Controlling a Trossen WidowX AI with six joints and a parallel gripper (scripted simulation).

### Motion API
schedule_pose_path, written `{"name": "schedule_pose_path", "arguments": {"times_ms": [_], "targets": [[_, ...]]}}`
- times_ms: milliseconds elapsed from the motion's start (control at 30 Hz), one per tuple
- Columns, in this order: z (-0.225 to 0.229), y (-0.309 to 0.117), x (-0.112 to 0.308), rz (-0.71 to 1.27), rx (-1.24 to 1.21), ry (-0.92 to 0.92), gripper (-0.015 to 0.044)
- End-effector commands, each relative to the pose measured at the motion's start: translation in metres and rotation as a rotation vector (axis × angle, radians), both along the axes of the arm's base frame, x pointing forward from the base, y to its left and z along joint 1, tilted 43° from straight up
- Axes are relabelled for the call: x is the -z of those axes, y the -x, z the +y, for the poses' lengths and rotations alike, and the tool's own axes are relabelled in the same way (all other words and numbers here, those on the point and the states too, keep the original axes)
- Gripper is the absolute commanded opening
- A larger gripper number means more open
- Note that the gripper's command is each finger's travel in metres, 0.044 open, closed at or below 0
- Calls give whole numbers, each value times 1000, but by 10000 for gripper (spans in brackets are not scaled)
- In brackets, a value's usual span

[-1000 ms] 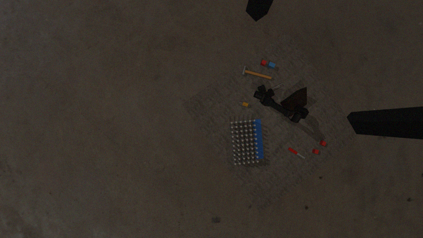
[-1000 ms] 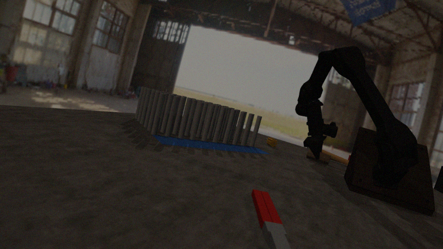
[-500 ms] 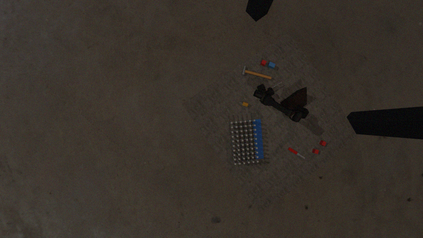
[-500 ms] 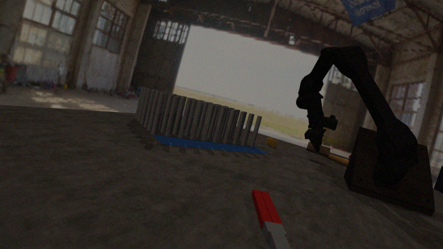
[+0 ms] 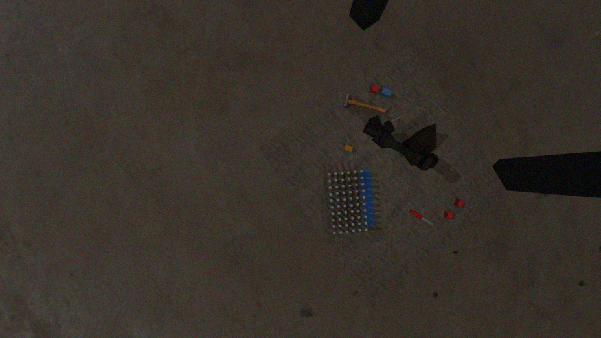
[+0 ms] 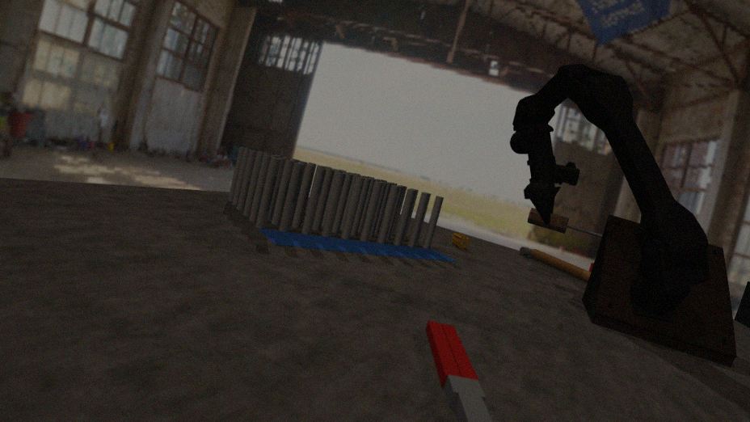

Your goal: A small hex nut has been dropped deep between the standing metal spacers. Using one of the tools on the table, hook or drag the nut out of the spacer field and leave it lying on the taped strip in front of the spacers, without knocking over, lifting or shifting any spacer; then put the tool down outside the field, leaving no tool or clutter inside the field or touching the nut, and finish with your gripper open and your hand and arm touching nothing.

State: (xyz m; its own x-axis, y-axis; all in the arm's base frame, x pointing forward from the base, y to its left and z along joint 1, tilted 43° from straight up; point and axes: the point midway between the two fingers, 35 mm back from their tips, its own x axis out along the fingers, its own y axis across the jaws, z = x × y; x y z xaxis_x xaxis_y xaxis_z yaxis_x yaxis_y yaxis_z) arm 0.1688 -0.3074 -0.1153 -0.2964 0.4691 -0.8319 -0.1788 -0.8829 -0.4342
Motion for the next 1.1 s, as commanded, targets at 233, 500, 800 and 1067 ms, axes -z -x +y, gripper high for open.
{"name": "schedule_pose_path", "arguments": {"times_ms": [233,500,800,1067], "targets": [[-33,15,-52,14,8,9,0],[-33,11,-60,-18,-18,2,0],[-16,-20,-93,-222,-191,-27,0],[2,-44,-122,-402,-356,-43,0]]}}
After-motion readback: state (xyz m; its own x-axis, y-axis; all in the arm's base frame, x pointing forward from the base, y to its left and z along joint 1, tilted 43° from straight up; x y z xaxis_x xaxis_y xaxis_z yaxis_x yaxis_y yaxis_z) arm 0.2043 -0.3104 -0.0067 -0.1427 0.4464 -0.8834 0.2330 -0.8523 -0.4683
